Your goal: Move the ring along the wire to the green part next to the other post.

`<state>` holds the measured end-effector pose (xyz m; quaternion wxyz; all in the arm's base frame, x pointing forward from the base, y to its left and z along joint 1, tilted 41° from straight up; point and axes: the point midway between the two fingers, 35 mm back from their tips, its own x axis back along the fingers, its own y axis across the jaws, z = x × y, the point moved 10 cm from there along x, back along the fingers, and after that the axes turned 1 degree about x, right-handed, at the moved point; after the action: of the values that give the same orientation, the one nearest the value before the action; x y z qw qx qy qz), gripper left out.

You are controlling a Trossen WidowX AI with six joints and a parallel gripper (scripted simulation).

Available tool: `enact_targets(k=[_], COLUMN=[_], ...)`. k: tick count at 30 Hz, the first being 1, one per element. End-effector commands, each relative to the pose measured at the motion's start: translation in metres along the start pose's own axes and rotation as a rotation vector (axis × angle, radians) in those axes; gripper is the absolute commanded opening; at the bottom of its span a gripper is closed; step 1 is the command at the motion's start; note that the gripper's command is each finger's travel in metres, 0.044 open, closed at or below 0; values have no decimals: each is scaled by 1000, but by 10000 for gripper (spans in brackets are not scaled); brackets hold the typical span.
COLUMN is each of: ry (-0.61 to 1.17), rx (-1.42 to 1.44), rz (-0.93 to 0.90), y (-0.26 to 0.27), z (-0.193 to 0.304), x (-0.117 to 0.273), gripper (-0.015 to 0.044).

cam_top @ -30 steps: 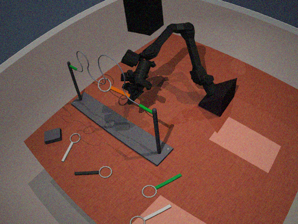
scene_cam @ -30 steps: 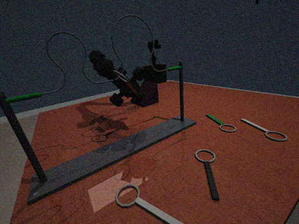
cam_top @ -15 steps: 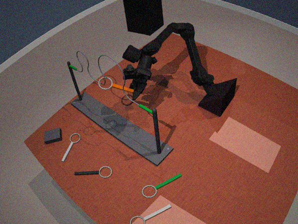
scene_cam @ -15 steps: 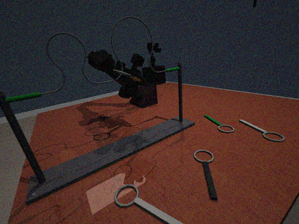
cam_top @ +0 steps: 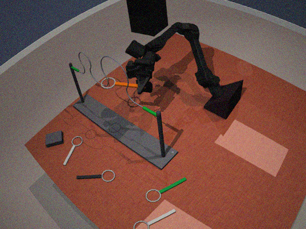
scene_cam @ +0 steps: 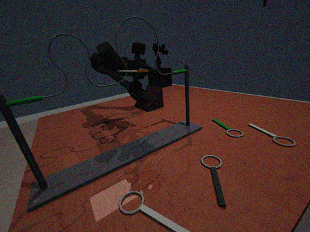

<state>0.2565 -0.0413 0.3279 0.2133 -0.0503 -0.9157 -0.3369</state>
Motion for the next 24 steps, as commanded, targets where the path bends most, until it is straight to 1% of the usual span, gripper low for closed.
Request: enact_targets(k=[1, 24], ry=[7, 41], rx=[-62, -348], rz=[-47, -208], y=[10, 43], z=[-2, -14], x=[3, 14], gripper=[-150, -150])
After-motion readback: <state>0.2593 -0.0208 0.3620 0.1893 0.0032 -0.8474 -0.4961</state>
